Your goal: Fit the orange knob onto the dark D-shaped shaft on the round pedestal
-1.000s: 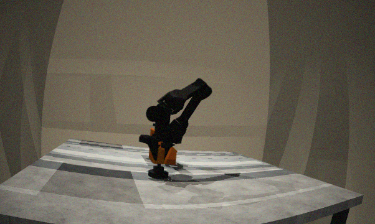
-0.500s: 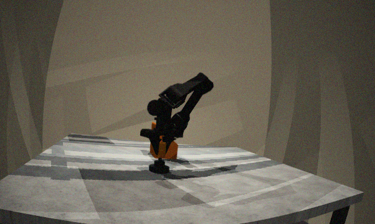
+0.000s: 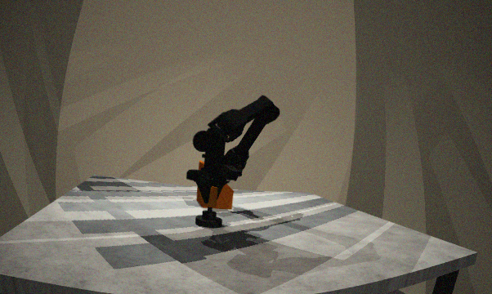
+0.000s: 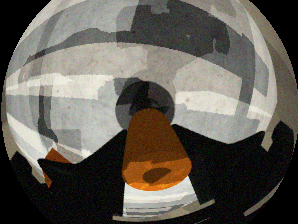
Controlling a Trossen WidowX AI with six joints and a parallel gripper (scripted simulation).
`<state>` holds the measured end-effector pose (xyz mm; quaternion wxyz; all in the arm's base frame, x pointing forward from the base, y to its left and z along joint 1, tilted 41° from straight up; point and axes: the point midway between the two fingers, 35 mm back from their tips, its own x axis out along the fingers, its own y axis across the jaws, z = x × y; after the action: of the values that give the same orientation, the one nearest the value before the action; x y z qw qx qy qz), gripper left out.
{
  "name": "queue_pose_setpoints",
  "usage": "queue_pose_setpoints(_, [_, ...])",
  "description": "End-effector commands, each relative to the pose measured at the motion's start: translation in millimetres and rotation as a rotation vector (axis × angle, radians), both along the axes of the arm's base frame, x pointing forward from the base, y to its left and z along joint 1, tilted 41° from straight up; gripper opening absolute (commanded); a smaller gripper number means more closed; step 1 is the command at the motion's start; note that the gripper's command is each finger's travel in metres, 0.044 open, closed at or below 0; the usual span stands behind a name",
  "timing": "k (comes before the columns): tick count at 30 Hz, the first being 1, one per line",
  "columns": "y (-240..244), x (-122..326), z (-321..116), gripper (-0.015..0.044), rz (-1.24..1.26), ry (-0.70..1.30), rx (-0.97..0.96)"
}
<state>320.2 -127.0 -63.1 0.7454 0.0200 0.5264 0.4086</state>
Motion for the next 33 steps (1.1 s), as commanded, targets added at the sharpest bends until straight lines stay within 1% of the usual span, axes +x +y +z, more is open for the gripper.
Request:
queue_pose_setpoints(1, [-0.1, 0.6, -1.5, 0.0000, 0.007, -0.009, 0.001])
queue_pose_setpoints(13, [0.9, -1.7, -0.3, 0.0000, 0.015, -0.016, 0.000])
queue_pose_setpoints(20, [2.3, -2.9, 2.7, 0.0000, 0.168, -0.141, -0.023])
queue_pose_setpoints(33, [1.8, -0.7, 2.3, 0.0000, 0.168, -0.141, -0.023])
